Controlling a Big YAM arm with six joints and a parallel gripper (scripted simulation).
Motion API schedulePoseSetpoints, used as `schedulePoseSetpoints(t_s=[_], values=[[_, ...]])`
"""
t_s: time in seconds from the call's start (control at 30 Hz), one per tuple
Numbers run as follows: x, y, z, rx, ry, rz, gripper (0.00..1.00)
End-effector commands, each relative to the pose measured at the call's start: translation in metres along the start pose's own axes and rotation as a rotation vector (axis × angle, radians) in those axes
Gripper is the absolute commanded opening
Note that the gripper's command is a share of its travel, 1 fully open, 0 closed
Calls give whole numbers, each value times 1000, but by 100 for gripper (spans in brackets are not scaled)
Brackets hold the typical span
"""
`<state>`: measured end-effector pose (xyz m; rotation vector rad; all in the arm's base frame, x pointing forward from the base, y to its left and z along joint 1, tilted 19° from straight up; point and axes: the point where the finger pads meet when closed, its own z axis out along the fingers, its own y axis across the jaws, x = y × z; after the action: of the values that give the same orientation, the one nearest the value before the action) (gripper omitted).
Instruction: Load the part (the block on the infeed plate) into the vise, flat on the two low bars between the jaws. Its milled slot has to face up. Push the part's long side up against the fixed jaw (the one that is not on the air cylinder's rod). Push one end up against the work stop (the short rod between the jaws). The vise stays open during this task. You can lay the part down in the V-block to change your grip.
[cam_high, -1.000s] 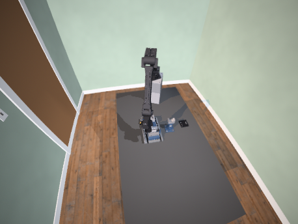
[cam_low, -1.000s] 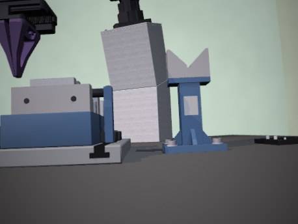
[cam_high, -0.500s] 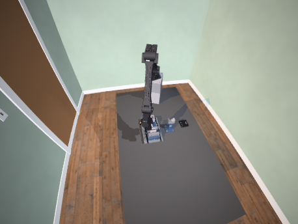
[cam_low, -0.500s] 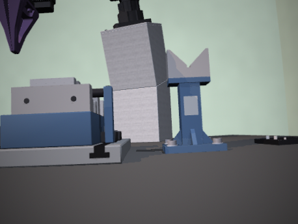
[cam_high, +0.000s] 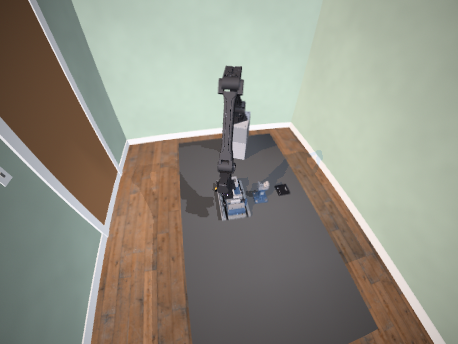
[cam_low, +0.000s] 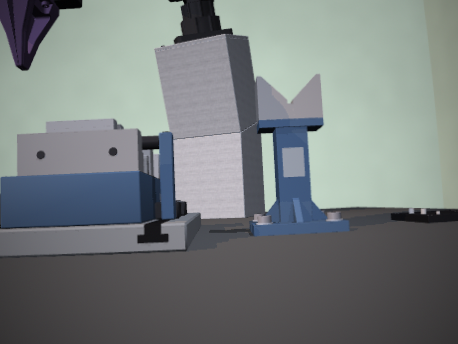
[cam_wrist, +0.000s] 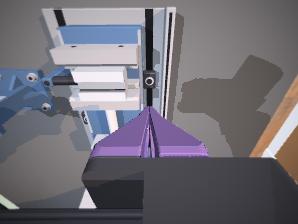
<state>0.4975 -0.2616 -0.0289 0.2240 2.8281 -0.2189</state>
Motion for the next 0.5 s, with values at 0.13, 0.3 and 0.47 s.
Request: schedulePoseSetpoints(t_s=[0.13, 0.3, 0.47], values=[[-6, 5, -6, -3, -7, -10, 0], [-6, 6, -6, -3, -7, -10, 0], [-16, 9, -14, 11, -42, -1, 0]])
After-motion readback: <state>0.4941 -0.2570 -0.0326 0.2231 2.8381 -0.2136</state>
